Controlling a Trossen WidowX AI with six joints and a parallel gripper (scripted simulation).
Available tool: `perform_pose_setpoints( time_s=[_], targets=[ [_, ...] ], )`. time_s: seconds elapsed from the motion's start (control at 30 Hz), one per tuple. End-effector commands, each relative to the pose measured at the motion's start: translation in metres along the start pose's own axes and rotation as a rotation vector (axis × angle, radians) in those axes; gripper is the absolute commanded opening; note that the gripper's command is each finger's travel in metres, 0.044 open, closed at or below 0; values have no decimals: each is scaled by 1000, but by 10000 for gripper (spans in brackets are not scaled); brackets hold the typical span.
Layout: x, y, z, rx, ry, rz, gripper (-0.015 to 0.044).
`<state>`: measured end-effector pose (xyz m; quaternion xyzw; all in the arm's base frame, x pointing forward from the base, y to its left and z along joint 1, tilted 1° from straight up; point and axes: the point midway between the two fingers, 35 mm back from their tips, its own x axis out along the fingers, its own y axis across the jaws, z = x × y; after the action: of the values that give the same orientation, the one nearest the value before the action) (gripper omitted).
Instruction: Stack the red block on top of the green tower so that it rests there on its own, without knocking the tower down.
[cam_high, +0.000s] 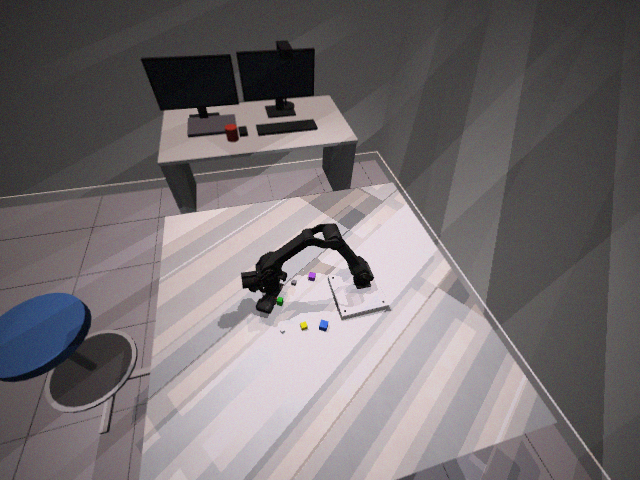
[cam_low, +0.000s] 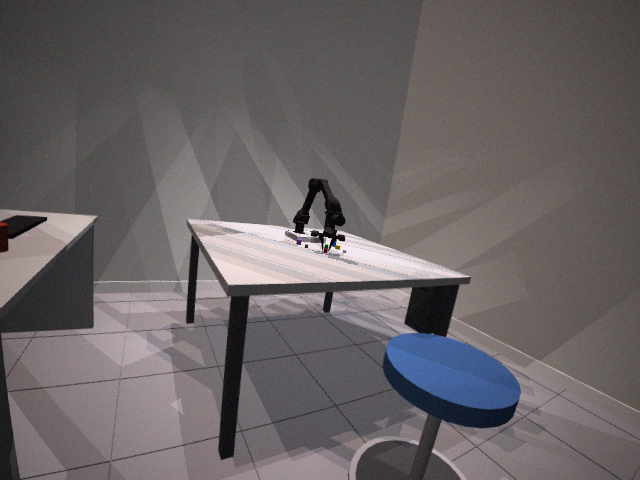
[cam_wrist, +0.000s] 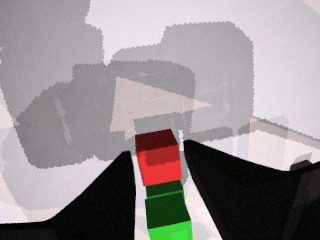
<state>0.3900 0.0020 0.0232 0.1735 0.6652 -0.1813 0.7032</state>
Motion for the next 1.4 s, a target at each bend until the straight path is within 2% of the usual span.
perform_pose_setpoints(
  time_s=[0.0, 0.33, 1.17, 1.37],
  targets=[
    [0, 0, -1, -5, 4, 2, 66],
    [0, 0, -1, -5, 4, 2, 0],
    [-112, 0, 1, -5, 4, 2, 0],
    [-114, 0, 2, -5, 2, 0, 0]
  ],
)
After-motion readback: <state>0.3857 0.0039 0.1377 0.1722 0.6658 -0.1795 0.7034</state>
